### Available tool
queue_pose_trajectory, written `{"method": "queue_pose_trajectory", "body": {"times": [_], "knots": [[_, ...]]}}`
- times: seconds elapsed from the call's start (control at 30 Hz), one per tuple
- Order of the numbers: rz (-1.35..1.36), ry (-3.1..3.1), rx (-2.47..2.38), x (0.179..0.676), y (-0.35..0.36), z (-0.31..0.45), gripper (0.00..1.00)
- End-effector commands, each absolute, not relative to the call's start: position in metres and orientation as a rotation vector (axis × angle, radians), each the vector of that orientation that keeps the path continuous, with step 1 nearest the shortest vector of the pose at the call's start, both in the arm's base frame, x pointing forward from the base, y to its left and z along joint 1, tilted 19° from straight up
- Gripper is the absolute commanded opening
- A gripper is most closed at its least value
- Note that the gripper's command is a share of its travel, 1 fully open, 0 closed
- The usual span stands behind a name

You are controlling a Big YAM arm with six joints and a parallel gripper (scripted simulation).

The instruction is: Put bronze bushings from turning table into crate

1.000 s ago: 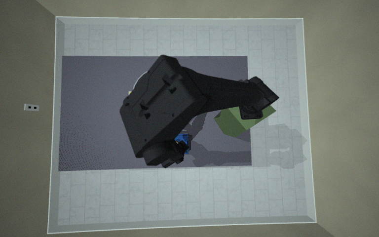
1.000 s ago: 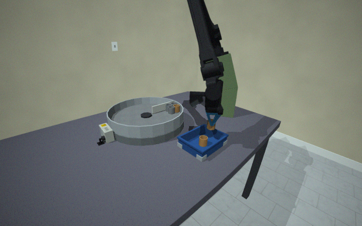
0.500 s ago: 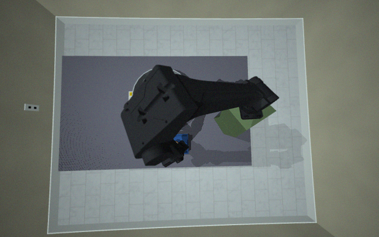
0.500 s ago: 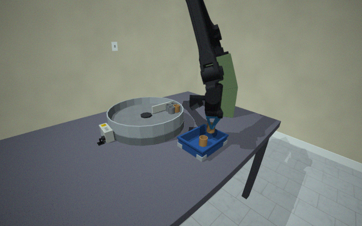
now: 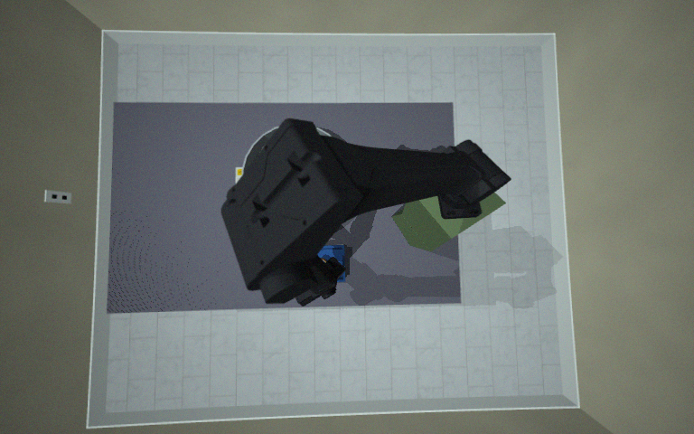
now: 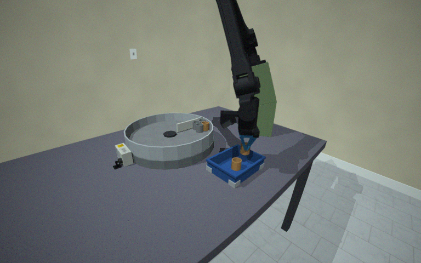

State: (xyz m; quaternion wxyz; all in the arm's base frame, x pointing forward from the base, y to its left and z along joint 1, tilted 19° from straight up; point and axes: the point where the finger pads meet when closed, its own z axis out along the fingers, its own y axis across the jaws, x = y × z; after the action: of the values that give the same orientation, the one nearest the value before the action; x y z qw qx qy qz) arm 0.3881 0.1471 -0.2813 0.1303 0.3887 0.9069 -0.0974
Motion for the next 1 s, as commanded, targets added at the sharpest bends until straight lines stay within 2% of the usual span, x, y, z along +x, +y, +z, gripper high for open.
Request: {"method": "queue_pose_trajectory", "body": {"times": [0.0,0.97], "knots": [[-0.243,2.622,1.106,0.400,0.157,-0.271,0.00],[-0.263,2.625,1.120,0.400,0.146,-0.294,0.00]]}}
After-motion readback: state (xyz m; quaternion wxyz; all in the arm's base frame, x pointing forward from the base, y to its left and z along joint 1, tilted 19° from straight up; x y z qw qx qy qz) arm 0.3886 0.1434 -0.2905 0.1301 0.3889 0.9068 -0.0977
